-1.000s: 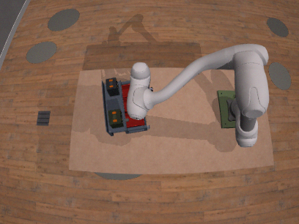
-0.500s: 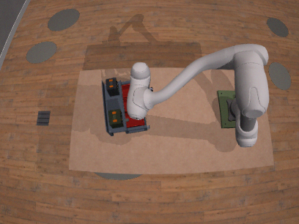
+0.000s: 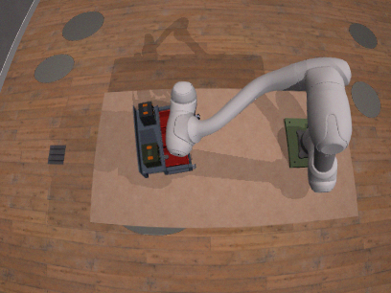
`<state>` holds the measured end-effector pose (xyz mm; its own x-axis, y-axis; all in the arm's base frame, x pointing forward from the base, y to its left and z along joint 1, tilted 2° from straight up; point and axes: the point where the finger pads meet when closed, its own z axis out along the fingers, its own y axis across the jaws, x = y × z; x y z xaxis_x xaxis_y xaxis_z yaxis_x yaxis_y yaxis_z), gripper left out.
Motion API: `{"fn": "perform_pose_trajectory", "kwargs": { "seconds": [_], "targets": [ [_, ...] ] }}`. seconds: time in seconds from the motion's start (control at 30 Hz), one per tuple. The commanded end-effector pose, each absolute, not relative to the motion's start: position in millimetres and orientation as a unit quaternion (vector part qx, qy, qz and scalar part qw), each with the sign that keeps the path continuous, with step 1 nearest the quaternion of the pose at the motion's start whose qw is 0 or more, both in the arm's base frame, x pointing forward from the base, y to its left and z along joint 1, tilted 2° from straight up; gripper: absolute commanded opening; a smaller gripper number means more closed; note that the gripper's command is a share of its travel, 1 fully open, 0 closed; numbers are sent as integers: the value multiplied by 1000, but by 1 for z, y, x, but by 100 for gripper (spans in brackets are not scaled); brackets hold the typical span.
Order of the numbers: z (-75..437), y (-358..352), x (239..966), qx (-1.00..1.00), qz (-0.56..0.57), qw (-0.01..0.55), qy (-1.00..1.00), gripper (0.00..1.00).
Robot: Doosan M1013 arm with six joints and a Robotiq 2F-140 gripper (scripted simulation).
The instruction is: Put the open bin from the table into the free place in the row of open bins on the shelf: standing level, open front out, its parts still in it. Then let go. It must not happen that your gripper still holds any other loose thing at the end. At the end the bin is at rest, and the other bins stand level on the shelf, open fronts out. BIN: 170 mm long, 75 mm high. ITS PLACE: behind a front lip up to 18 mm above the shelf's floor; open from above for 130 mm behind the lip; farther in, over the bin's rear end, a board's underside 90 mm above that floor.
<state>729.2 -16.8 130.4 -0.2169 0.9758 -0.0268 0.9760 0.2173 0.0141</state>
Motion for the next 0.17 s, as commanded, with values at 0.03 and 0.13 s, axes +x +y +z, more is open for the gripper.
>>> {"fn": "perform_pose_trajectory", "kwargs": {
  "seconds": [0.03,0.13],
  "targets": [
    [136,-17,732,626,0,15,780,0],
    [136,-17,732,626,0,15,780,0]
  ]
}}
